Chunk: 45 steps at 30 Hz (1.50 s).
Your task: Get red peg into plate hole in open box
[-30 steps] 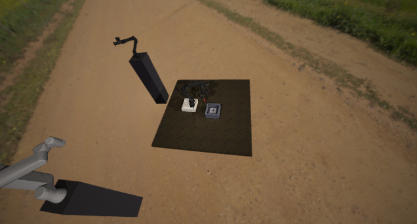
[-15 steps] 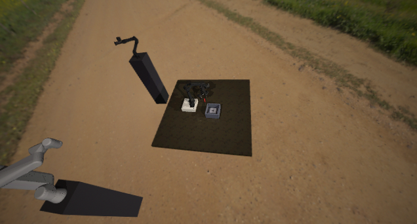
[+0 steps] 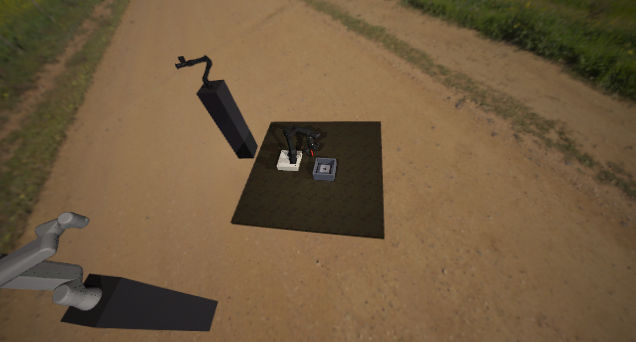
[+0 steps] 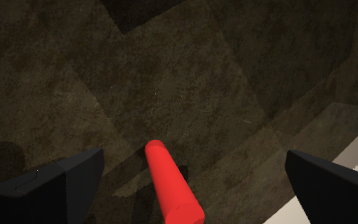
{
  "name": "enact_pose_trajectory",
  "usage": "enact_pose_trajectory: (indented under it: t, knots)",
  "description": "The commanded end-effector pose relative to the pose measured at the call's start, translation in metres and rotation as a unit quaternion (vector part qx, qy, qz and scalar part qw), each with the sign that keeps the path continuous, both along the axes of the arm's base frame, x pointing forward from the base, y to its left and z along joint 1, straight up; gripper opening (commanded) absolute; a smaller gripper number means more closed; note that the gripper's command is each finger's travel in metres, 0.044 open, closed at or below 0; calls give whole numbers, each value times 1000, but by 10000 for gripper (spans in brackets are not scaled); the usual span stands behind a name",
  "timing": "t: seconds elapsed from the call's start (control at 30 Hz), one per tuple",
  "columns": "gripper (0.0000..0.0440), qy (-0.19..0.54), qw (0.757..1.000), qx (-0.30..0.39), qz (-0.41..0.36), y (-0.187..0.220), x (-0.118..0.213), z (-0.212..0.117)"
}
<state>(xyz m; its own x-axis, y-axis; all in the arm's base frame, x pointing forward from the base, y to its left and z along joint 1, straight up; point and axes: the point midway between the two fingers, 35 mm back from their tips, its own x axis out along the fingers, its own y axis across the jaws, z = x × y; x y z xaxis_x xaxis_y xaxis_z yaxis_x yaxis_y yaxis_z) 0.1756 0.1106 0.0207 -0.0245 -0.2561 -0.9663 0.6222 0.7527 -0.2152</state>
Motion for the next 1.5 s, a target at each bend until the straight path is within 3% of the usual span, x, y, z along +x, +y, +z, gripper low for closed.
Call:
enact_pose_trajectory:
  t: [0.0,0.13,0.63,1.47]
  knots:
    - [439,-6,1000,1,-1,-1,0,-18]
    - [386,-5,1000,2,-1,-3,-1,-32]
    - [1,39,999,-22,-12,-11,-14,-50]
    - [0,-36,996,-75,-14,-39,36,52]
